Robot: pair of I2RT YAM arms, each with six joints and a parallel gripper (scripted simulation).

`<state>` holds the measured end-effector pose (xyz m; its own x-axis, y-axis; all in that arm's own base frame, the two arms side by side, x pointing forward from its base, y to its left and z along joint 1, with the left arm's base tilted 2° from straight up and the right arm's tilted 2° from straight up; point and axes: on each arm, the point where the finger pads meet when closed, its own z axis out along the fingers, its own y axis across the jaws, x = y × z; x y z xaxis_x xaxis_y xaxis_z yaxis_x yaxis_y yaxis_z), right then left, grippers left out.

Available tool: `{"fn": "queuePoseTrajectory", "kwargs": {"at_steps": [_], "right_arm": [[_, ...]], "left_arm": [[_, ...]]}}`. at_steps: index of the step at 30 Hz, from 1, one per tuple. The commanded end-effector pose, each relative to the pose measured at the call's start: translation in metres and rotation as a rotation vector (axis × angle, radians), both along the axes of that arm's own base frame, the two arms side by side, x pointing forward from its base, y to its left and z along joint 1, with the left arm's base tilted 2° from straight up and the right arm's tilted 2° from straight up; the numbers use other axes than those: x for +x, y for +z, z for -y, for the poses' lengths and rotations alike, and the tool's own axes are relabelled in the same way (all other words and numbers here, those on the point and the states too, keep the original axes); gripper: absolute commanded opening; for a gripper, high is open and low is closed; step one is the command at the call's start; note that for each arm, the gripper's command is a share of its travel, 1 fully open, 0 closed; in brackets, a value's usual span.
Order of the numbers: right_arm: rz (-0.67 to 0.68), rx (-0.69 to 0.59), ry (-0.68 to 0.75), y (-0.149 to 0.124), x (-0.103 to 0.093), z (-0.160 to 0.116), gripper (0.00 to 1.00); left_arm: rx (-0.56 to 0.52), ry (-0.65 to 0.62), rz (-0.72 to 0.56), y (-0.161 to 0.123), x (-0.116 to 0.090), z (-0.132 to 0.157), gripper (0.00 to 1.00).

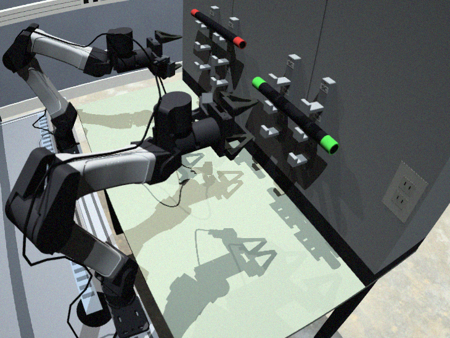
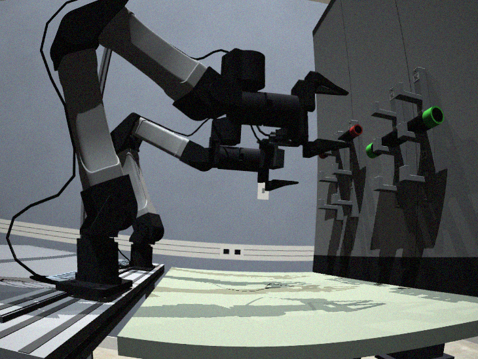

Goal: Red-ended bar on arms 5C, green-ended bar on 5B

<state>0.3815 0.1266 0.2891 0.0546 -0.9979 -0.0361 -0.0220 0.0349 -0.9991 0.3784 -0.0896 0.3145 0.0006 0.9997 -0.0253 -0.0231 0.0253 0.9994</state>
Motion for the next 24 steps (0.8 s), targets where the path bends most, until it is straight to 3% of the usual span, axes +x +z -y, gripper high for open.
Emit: {"fn": "queuePoseTrajectory", "kwargs": {"at_steps": [1,24], "right_arm": [[-0.008,-0.020,-0.012,-0.010,0.000,0.001,1.00],[-0.008,-0.020,-0.012,-0.010,0.000,0.001,1.00]], "left_arm": [[0.007,-0.009,0.013,0.004,0.001,-0.005,1.00],[0.007,-0.009,0.013,0.029,0.009,-0.034,1.00]]}}
